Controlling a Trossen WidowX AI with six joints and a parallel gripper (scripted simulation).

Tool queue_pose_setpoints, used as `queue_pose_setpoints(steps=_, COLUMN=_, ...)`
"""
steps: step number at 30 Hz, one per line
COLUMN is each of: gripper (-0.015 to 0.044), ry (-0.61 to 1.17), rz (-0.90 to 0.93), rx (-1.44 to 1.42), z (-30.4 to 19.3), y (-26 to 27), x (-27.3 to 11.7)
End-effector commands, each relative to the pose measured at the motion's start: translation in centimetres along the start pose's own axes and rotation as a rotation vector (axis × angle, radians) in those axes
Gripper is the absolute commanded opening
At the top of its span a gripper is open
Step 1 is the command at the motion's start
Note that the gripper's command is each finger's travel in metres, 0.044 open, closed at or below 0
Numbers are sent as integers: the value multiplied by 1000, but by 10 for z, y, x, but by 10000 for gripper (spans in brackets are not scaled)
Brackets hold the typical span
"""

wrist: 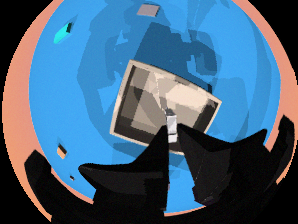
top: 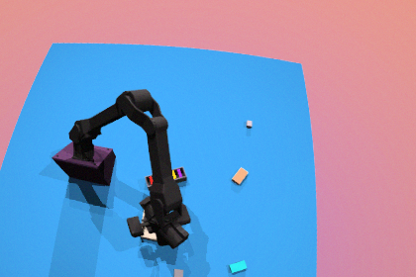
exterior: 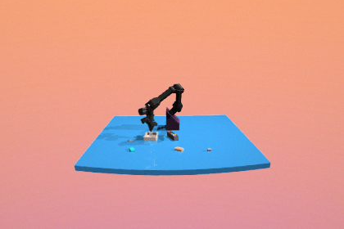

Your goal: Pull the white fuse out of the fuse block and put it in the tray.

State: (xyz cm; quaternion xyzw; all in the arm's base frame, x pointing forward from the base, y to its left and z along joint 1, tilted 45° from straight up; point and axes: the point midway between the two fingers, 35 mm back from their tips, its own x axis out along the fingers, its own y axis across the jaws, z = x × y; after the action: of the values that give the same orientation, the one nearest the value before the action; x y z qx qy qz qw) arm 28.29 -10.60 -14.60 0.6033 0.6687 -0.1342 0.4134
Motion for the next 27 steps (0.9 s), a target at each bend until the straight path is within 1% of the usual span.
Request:
queue_pose_setpoints(steps=1, gripper=131, ry=-1, rz=0, rx=-1, z=0, y=0, x=0)
queue_pose_setpoints(steps=8, gripper=315, ry=-1, rz=0, rx=-1, z=0, y=0, x=0)
queue_pose_setpoints(steps=9, gripper=330, ry=-1, rz=0, rx=-1, z=0, y=0, x=-3)
queue_pose_setpoints(steps=12, gripper=330, ry=2, rz=1, rx=6, z=0, y=-1, x=-34)
queue_pose_setpoints(steps=13, gripper=330, ry=2, rz=2, rx=7, z=-1, y=-1, x=-37)
queue_pose_setpoints(steps=27, gripper=330, ry=6, rz=4, rx=13, z=-2, y=-1, x=-35)
